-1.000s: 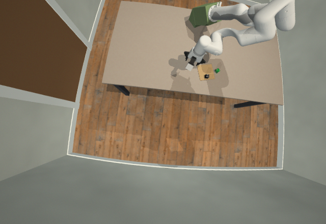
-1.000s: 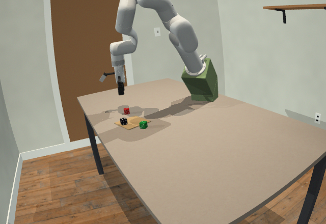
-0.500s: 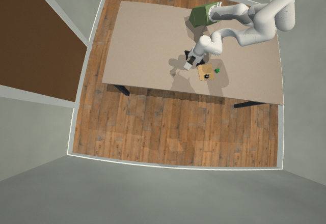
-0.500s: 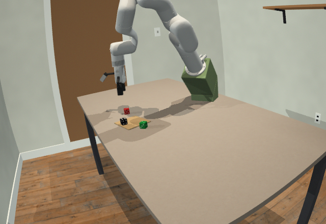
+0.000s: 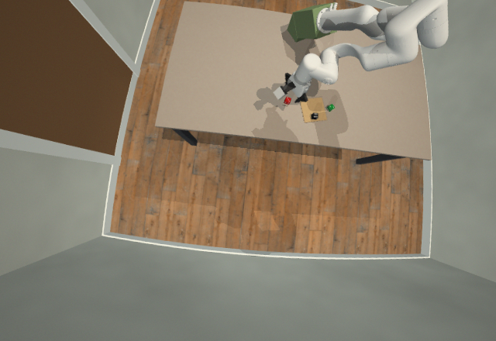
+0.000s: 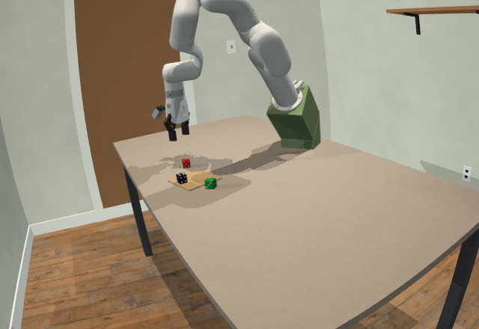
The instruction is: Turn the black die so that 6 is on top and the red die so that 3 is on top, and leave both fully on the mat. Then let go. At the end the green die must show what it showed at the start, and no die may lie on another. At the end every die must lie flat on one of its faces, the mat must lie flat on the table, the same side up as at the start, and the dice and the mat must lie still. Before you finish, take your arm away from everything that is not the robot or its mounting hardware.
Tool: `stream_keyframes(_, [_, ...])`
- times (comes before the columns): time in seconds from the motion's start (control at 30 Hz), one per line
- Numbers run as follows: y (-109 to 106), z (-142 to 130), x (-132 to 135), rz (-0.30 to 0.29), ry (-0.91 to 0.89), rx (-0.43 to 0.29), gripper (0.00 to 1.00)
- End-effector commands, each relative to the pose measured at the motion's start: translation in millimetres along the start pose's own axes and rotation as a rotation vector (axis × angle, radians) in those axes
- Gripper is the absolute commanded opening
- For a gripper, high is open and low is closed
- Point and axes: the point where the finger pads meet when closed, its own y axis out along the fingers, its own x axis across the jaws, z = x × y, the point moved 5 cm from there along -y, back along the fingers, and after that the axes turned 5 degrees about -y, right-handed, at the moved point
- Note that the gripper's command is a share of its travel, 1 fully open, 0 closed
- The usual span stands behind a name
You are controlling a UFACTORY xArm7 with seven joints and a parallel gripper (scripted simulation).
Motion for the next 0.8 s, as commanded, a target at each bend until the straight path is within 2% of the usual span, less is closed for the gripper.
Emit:
stream_keyframes(0.0, [0.5,0.8,-0.1,-0.010,0.174,-0.003,1.00])
stream_keyframes(0.23, [2.6,-0.3,0.3,-0.010,0.384,-0.003,1.00])
stream_keyframes(0.3, [2.6,-0.3,0.3,-0.010,0.384,-0.003,1.00])
stream_keyframes(0.37, [3.7,-0.8,0.6,-0.010,0.498,-0.002,1.00])
stream_keyframes(0.77, [7.1,-2.6,1.3,-0.010,0.848,0.000,1.00])
